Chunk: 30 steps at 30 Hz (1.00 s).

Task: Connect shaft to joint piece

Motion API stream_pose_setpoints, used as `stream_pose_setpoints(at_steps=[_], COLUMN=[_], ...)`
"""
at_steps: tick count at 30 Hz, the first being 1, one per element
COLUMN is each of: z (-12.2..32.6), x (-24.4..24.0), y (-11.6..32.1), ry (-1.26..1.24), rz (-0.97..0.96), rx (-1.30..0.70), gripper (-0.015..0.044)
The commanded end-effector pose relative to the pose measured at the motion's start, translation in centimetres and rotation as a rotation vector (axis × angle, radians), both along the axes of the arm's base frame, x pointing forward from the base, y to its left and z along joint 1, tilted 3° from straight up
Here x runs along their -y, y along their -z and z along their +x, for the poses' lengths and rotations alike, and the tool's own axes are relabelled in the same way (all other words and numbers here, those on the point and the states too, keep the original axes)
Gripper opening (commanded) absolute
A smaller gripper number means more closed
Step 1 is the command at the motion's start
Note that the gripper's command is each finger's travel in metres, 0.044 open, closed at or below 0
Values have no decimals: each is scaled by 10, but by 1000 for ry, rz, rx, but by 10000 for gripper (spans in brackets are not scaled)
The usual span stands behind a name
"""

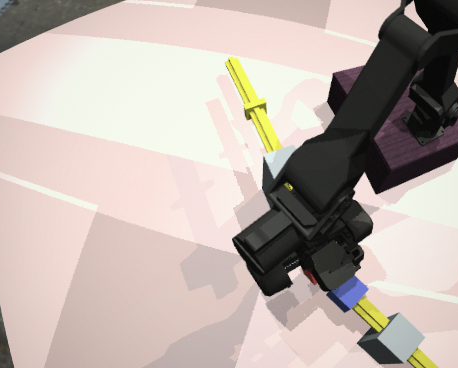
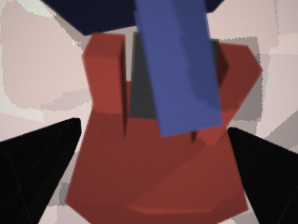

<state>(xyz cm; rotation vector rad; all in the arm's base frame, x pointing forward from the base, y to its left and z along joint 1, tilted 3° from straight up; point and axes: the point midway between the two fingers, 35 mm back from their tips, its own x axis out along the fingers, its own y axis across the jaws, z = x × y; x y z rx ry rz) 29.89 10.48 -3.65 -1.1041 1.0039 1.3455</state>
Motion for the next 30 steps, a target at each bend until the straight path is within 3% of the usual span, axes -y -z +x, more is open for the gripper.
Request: stream_pose_setpoints(at_steps=[1, 8, 30], z=[-3, -3, -3], x=[0, 0, 0], y=[5, 5, 5], ry=[4, 4, 4], rz=[2, 2, 2], rx=[-12, -12, -12], gripper=[361, 182, 182])
